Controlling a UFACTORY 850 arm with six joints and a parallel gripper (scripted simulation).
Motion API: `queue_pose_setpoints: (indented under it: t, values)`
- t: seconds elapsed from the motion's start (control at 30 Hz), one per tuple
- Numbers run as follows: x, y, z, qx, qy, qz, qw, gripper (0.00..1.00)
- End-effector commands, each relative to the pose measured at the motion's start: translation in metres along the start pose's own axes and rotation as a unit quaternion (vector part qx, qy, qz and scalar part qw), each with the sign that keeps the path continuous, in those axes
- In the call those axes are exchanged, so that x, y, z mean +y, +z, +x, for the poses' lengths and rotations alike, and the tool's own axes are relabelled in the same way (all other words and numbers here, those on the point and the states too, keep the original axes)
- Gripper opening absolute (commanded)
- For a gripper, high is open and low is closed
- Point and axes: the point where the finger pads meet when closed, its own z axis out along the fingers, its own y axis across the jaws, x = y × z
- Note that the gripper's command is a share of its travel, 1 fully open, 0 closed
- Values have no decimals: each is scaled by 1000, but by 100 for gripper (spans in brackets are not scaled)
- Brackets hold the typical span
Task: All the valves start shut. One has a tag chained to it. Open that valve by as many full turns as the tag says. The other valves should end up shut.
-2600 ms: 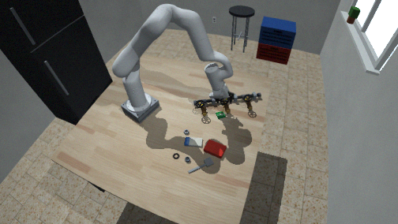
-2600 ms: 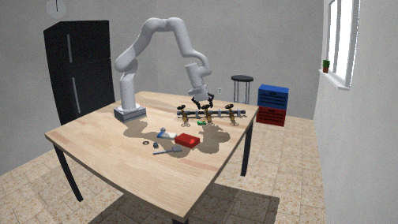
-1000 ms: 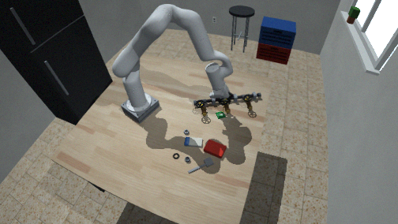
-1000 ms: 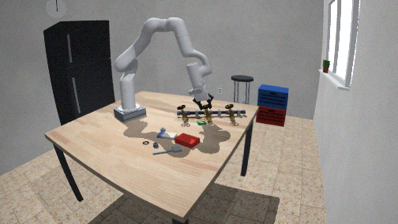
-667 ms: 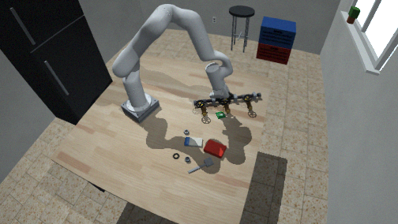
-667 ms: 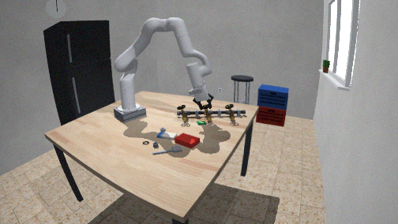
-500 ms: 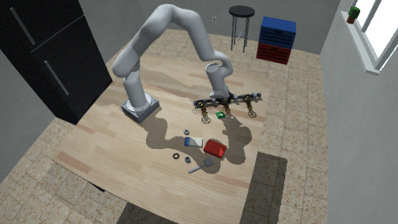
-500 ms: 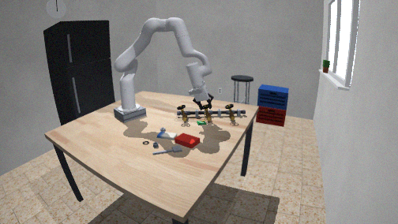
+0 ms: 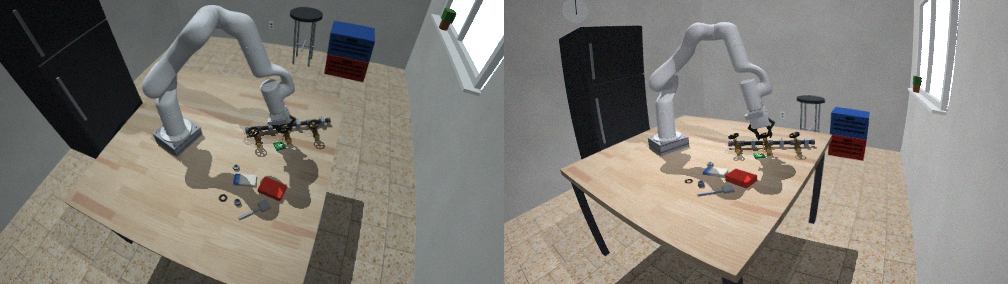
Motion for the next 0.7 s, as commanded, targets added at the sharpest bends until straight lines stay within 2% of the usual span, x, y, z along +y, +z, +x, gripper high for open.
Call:
queue_pose_setpoints:
  t: [0.0, 0.2, 0.4, 0.53, 0.6, 0.63, 0.67]
  values:
    - [-1, -1, 0, -1, -67, 3, 998, 0]
    - [-1, -1, 0, -1, -176, 4, 984, 0]
    - [-1, -1, 0, 0, -321, 3, 947, 0]
    - [-1, -1, 0, 2, -408, 1, 913, 0]
    - [-1, -1, 0, 2, -408, 1, 913, 0]
    - [-1, -1, 0, 1, -469, 2, 883, 0]
    - [-1, -1, 0, 2, -485, 1, 874, 0]
